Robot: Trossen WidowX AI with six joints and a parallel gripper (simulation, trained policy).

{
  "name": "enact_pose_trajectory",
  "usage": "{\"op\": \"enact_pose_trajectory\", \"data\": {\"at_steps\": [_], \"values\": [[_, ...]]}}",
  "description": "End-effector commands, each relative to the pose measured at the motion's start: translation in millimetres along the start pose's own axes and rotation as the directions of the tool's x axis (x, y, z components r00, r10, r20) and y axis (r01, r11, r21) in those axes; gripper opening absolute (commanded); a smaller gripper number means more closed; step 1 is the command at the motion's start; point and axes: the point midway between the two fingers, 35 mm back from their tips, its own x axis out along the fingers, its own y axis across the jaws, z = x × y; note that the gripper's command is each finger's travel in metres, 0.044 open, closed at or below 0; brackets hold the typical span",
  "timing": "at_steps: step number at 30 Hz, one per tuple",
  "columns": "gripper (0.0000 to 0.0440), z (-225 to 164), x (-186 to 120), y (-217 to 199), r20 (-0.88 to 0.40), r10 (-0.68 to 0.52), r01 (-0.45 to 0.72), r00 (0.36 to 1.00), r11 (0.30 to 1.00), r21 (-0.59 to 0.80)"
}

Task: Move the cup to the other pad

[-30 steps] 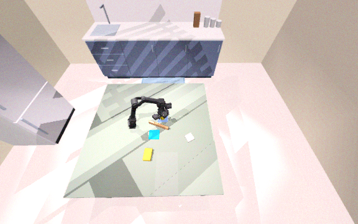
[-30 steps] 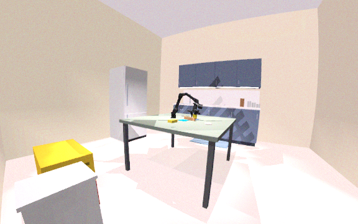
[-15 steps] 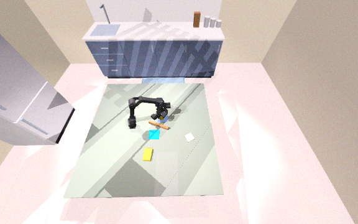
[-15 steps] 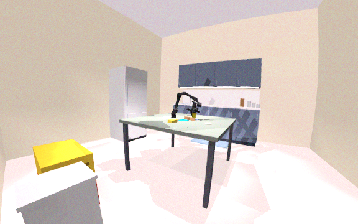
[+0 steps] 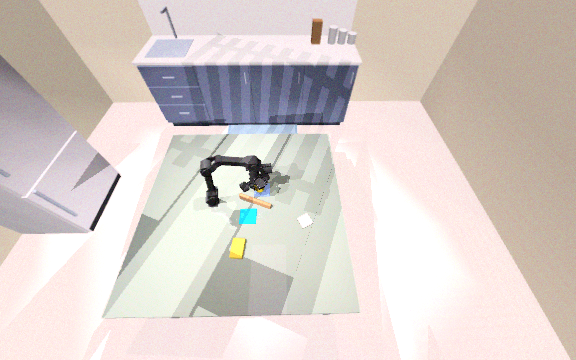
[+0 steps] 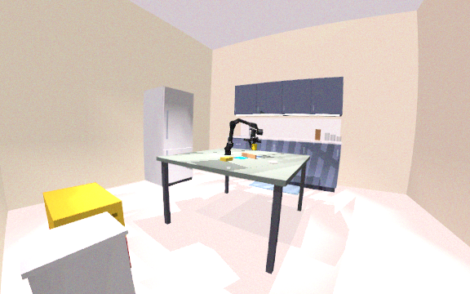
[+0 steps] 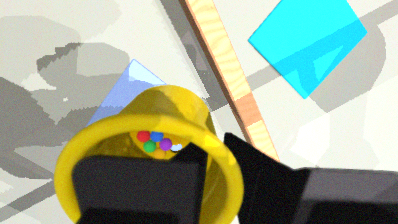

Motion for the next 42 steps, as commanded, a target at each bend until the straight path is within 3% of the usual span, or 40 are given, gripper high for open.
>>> {"op": "enact_pose_trajectory", "data": {"at_steps": [1, 20, 42], "values": [[0.0000, 6.6, -5.6, -3.6, 0.002, 0.019, -0.019, 1.000, 0.999, 0.035], [0.0000, 52.5, -14.6, -35.0, 0.071, 0.091, -0.103, 0.993, 0.976, 0.190], [0.0000, 83.5, 8.6, -76.9, 0.124, 0.105, -0.140, 0.987, 0.936, 0.324]]}}
